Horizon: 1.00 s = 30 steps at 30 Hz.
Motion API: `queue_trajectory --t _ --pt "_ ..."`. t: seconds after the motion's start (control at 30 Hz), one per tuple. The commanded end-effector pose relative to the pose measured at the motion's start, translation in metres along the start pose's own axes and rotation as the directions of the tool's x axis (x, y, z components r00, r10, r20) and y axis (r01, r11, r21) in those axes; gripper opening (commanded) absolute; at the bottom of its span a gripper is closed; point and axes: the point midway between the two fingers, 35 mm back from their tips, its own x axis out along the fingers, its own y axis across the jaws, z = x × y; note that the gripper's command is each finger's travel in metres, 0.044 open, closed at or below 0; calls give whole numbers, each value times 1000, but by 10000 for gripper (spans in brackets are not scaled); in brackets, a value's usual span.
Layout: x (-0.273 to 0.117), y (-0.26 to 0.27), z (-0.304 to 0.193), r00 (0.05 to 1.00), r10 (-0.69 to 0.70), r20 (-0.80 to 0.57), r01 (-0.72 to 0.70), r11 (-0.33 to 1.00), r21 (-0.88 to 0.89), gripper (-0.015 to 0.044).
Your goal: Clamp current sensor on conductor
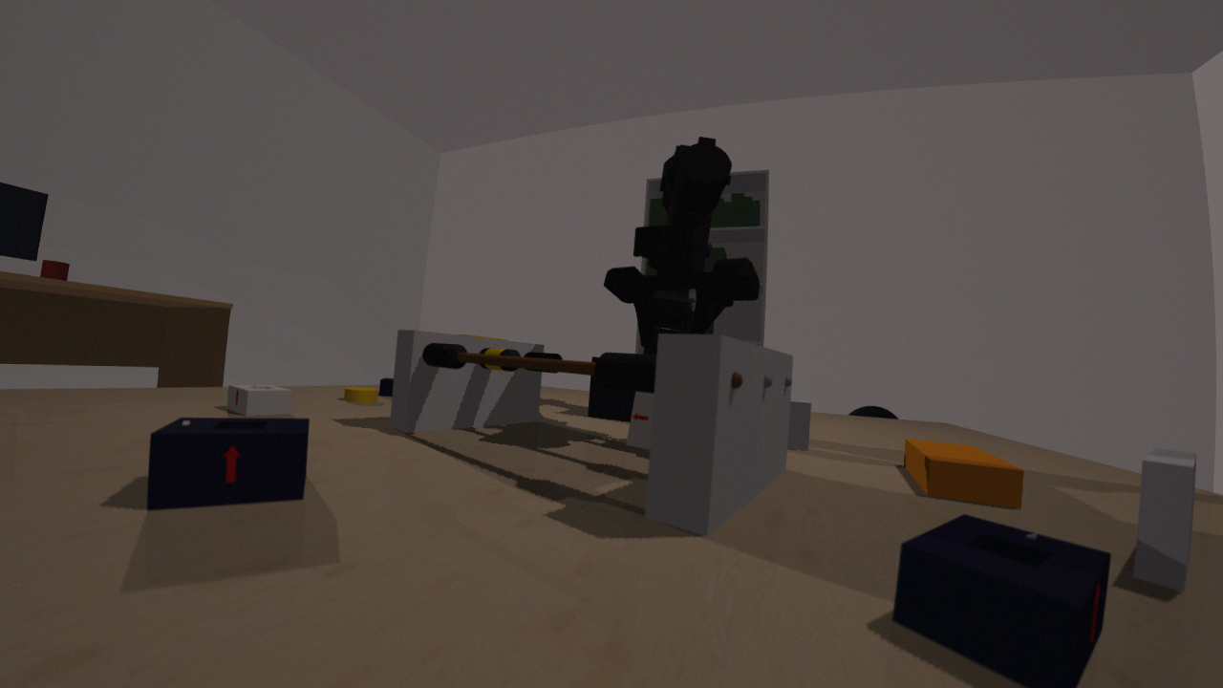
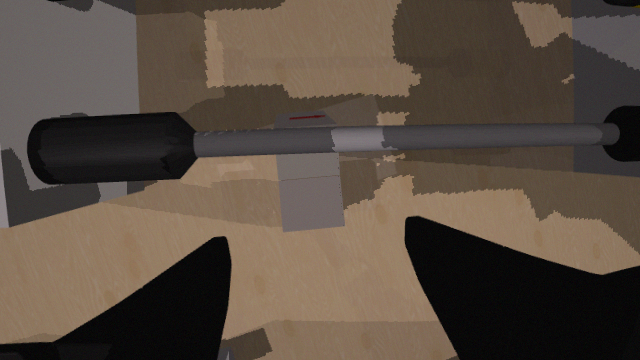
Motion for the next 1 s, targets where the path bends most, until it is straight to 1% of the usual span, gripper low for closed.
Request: queue_trajectory --t 0.0,0.97 --pt "3 1 -2 1000 -4 1 4 1000 5 280" --pt "50 1 -2 1000 -4 2 4 1000 5 280"
